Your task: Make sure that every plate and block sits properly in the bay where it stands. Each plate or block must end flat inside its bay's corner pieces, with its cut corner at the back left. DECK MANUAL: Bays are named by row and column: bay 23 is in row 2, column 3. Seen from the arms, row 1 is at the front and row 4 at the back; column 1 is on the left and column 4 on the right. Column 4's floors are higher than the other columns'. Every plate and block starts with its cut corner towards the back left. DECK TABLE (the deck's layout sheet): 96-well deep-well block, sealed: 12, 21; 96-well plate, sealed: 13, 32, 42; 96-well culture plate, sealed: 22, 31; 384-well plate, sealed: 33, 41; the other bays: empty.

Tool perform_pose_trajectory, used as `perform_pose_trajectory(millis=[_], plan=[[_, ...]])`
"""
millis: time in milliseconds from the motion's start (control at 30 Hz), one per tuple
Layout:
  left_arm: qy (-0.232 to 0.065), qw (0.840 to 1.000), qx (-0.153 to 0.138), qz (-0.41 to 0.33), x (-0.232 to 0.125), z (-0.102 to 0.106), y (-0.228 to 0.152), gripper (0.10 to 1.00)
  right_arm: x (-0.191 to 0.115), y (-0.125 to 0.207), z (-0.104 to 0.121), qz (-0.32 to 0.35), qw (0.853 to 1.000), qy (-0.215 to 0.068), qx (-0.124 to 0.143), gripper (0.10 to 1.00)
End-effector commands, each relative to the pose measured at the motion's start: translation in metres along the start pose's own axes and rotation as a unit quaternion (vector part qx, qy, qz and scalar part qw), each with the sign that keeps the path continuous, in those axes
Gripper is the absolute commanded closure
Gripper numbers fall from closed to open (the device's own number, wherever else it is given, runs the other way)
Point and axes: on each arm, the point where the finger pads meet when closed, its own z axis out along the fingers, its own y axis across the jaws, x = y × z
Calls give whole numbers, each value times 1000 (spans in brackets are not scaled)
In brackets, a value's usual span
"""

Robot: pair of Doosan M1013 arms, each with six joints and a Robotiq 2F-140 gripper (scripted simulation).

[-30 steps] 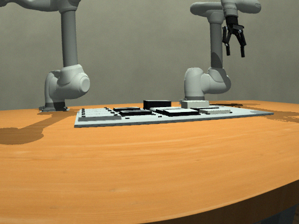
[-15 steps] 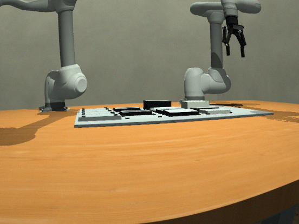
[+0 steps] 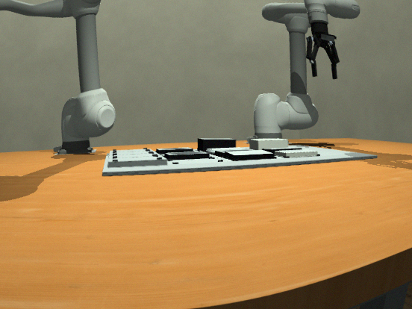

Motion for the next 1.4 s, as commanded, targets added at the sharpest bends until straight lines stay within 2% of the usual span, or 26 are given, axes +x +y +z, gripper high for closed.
perform_pose_trajectory(millis=[0,67,167,533,633,933,1033,1367], plan=[[1,1000,0,0,0,-1,0,400,1,19,-1,0,1000,1,0,98],[1,1000,0,0,0,-1,0,400,1,26,-1,0,1000,1,0,98],[1,1000,0,0,0,-1,0,400,1,41,-1,44,999,1,0,98],[1,1000,0,0,0,-1,0,400,-1,83,-1,44,999,1,0,98],[1,1000,0,0,0,-1,0,400,-3,97,-1,88,996,1,0,98],[1,1000,0,0,0,-1,0,400,-8,132,-1,88,996,1,0,98],[1,1000,0,0,0,-1,0,400,-11,147,-1,131,991,1,0,98],[1,1000,0,0,0,-1,0,400,-21,194,-1,131,991,1,0,98]])
